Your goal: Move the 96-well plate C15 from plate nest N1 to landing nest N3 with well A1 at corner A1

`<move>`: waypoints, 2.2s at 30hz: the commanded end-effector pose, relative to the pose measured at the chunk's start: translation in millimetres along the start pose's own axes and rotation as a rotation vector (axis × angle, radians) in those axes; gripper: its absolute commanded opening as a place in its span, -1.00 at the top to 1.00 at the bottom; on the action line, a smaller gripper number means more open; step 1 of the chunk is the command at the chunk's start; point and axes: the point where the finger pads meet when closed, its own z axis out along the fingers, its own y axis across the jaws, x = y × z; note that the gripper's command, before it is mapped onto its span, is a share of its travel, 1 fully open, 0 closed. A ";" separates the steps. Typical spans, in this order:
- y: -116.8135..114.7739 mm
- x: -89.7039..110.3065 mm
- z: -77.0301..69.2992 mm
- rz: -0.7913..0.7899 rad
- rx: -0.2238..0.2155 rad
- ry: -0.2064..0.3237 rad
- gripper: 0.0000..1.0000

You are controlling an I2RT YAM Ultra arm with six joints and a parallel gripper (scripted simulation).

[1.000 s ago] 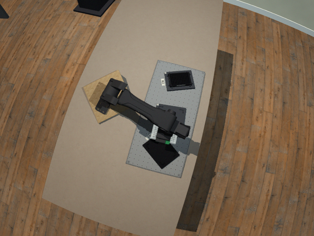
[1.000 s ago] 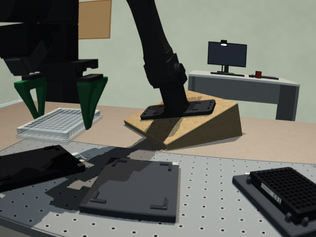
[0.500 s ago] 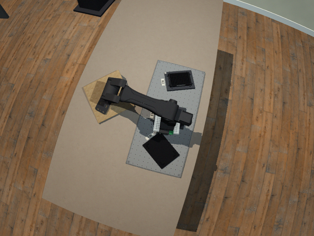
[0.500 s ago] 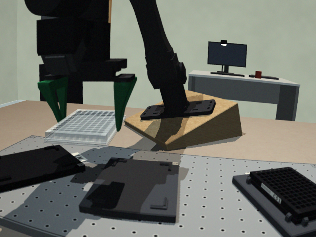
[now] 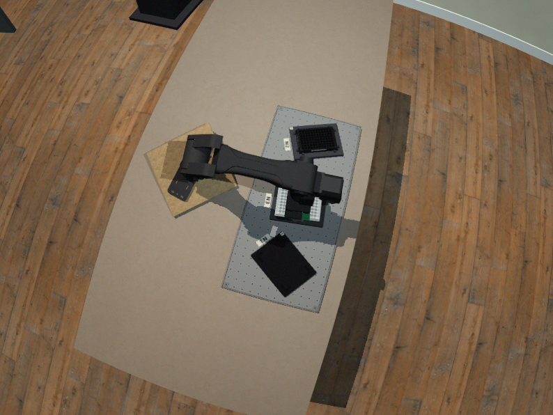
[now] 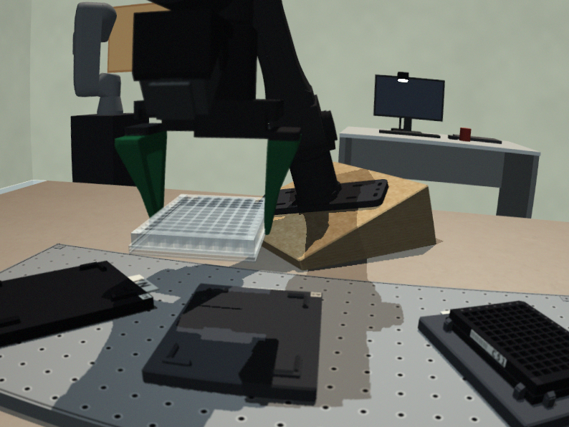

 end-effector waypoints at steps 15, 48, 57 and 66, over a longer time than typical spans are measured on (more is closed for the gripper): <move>24.9 -14.9 -16.8 0.049 0.008 -0.070 1.00; 24.9 -14.9 -17.1 0.036 0.004 -0.069 1.00; 24.3 -14.8 -17.0 0.037 0.005 -0.068 1.00; 23.6 -14.7 -16.8 0.038 0.005 -0.068 1.00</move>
